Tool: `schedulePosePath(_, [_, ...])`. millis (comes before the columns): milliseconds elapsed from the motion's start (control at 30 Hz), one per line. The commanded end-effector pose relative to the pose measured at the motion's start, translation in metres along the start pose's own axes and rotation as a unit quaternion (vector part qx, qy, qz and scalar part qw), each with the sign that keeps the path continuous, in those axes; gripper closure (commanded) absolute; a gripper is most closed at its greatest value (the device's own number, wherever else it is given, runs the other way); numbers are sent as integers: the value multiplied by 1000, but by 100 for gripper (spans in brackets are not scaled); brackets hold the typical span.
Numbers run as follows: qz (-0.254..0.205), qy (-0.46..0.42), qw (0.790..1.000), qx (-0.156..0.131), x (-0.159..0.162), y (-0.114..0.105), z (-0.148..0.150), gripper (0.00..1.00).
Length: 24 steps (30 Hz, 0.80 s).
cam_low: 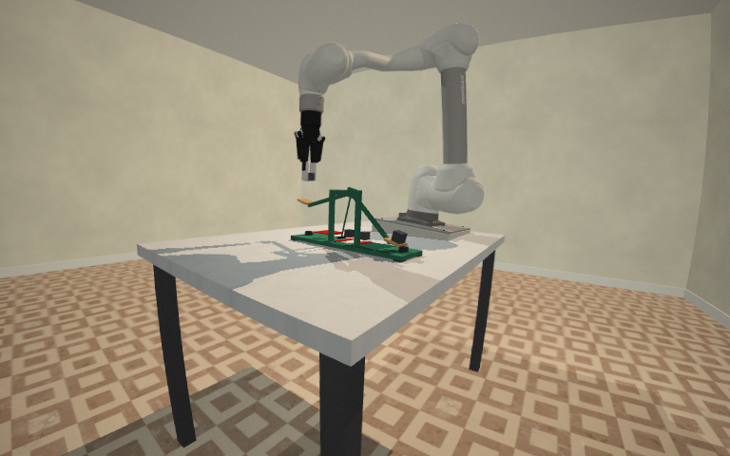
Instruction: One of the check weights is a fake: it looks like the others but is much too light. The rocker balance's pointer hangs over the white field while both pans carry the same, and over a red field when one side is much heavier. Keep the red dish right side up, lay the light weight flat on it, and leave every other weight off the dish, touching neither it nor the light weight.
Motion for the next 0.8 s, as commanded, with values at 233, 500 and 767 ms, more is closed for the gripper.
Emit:
schedulePosePath(233, [0, 0, 1000, 1, 0, 0, -6, 76])
schedulePosePath(500, [0, 0, 1000, 1, 0, 4, -6, 76])
schedulePosePath(767, [0, 0, 1000, 1, 0, 23, -6, 76])
Point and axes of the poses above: the point where the finger pads meet when closed, its own y axis out along the fingers, its own z axis across the jaws, x = y × z, the point moved 3 cm from there along -y, back along the fingers, and after that the axes turned 2 degrees about -y, right-handed, at the moved point
